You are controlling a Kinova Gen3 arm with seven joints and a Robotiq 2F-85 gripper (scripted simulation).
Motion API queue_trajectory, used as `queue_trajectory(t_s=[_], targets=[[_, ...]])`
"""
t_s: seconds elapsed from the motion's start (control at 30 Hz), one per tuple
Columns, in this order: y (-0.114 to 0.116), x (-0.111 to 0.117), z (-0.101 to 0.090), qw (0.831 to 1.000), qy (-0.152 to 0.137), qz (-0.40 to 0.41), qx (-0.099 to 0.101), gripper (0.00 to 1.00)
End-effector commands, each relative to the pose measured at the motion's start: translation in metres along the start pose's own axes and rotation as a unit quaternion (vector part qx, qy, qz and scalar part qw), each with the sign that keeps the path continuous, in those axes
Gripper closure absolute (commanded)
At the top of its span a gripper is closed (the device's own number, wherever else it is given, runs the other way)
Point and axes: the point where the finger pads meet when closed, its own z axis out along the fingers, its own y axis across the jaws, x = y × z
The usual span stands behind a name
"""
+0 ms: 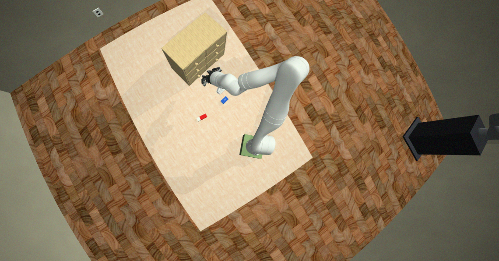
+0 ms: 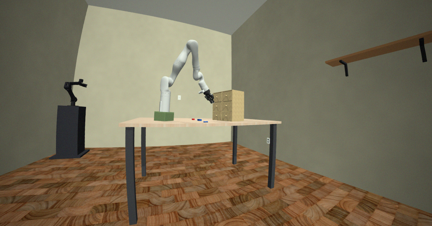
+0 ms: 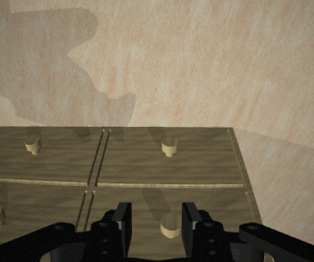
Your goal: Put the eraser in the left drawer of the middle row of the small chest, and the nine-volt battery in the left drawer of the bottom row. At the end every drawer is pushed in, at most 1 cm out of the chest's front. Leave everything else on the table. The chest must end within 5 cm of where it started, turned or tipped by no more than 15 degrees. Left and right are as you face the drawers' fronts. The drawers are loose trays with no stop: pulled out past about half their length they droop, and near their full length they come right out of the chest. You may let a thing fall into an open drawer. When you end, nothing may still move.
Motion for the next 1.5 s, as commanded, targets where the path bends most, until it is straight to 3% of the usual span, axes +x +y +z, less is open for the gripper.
queue_trajectory(t_s=[0.0,0.33,1.47], targets=[[0.011,0.004,0.018,1.000,0.005,0.002,-0.013,0.67],[0.012,0.003,0.040,1.000,0.005,0.002,-0.013,0.67],[0.011,0.002,0.040,1.000,0.005,0.002,-0.013,0.67]])
